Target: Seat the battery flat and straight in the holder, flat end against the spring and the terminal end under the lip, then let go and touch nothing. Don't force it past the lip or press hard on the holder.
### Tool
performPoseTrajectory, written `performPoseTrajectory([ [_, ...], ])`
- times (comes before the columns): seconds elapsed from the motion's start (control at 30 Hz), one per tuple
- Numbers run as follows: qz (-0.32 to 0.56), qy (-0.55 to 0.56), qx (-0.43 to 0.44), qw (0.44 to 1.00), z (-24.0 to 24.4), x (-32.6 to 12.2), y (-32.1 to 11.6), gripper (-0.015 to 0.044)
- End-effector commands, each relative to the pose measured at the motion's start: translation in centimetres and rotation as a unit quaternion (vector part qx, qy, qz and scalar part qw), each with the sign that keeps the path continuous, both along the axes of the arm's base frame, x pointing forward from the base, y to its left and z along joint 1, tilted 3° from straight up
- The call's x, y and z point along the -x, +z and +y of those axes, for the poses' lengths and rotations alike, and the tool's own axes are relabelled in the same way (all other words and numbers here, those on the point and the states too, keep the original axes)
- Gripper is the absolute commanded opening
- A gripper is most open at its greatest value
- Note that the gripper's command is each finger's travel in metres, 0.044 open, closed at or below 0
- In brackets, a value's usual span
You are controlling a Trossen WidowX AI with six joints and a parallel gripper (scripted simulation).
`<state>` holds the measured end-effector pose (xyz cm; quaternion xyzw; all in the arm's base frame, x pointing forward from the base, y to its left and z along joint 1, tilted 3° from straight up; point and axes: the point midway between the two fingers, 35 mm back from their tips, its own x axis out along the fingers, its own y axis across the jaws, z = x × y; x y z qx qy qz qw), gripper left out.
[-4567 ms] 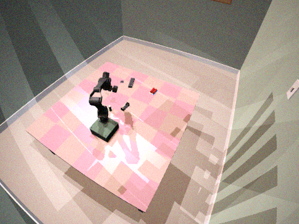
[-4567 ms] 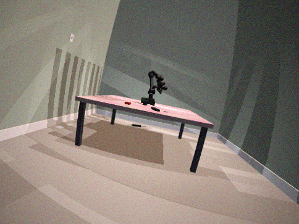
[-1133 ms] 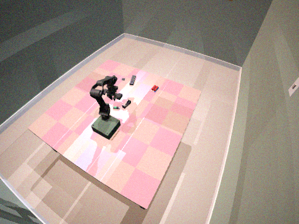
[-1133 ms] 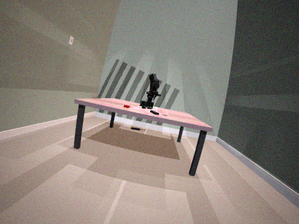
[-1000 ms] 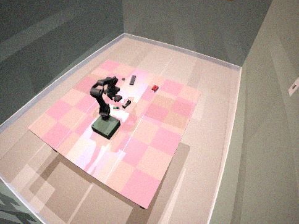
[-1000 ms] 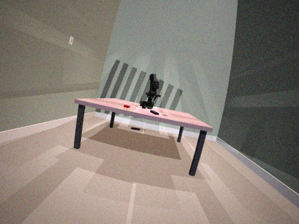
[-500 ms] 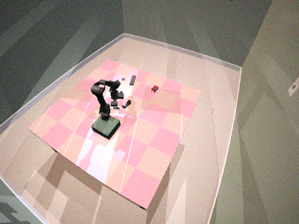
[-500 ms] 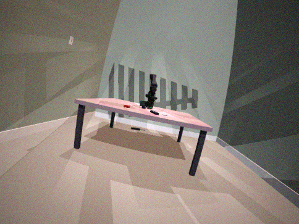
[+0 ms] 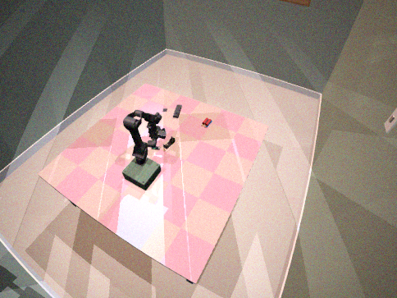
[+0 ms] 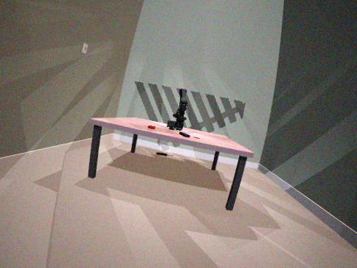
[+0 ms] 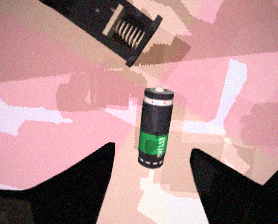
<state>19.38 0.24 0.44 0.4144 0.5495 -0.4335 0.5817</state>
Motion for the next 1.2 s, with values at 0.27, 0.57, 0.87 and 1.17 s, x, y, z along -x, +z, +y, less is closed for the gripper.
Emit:
performPoseTrajectory([
  [0.27, 0.004, -0.004, 0.003, 1.0, -0.2, 0.1, -2.1, 0.0244],
  [0.57, 0.005, -0.004, 0.003, 1.0, -0.3, 0.2, -3.5, 0.0244],
  [0.87, 0.005, -0.004, 0.003, 1.0, -0.3, 0.3, -4.6, 0.0244],
  [1.17, 0.005, -0.004, 0.003, 1.0, -0.3, 0.3, -4.6, 0.0105],
])
